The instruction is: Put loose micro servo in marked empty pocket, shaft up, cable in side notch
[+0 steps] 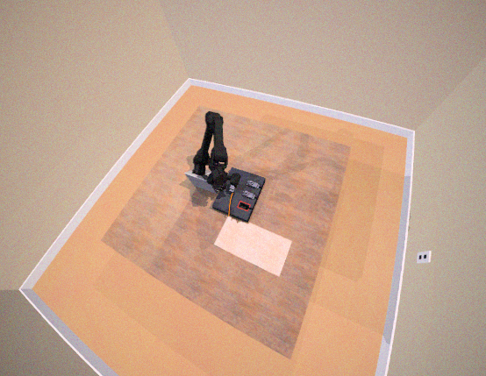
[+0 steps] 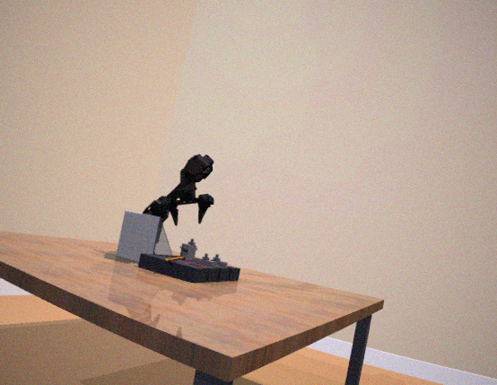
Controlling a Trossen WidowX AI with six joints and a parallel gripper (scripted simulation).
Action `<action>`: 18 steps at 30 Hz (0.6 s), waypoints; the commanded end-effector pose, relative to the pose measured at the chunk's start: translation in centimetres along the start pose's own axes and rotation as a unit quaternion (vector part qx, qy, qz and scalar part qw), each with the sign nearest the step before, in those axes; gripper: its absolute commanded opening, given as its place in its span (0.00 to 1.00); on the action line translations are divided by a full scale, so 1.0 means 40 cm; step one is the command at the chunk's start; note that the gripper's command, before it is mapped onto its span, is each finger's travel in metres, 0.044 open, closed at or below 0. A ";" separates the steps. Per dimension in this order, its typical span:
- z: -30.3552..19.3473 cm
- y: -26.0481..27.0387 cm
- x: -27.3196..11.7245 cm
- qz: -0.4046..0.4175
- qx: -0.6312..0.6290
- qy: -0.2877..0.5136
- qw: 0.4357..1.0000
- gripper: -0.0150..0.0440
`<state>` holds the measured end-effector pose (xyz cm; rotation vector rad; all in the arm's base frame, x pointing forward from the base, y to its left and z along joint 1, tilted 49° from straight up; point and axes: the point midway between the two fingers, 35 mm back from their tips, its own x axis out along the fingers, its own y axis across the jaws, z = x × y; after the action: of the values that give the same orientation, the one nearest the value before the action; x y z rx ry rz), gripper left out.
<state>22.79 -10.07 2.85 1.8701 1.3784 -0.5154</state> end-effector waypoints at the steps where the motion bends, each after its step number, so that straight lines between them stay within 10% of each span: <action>1: -0.028 -0.001 0.029 -0.047 0.022 0.023 0.998 1.00; 18: -0.097 -0.018 0.137 -0.134 0.060 0.057 0.987 1.00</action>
<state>23.82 -4.62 2.04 1.8341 1.7035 -0.6412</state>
